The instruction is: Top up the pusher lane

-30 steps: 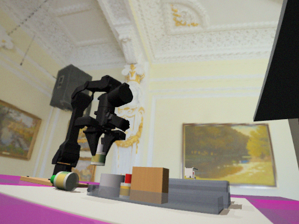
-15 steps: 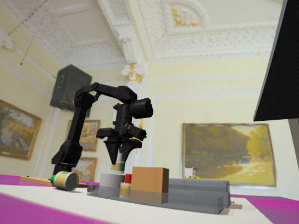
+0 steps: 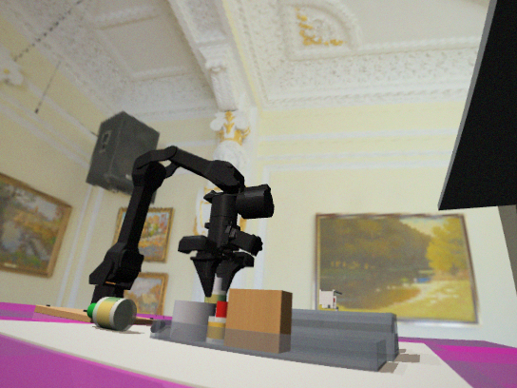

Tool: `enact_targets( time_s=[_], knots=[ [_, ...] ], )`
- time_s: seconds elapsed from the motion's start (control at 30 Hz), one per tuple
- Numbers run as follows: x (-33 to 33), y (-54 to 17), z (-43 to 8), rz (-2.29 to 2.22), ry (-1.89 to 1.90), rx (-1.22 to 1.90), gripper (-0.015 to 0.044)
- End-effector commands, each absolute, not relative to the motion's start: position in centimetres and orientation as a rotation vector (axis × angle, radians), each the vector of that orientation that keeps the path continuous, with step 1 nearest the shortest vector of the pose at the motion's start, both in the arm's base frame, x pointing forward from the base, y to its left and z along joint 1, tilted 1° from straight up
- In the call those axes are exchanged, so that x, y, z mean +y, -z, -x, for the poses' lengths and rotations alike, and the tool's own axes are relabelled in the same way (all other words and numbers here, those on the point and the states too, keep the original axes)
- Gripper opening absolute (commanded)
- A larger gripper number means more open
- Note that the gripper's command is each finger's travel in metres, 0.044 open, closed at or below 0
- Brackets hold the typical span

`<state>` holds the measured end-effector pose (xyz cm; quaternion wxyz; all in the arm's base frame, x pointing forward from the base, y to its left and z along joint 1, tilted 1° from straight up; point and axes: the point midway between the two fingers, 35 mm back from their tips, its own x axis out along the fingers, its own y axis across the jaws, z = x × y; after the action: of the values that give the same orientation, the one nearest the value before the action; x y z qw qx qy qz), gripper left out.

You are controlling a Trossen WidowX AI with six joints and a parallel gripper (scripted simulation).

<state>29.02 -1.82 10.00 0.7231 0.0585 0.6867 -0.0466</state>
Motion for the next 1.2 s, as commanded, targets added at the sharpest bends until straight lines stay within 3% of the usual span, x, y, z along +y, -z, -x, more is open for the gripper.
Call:
enact_targets(
  time_s=[0.0, 1.17],
  knots=[
    [-1.9, -8.7, -28.9, -0.129, 0.11, 1.529, 0.0],
    [-2.0, -8.7, -29.9, -0.129, 0.11, 1.528, 0.0]
  ],
)
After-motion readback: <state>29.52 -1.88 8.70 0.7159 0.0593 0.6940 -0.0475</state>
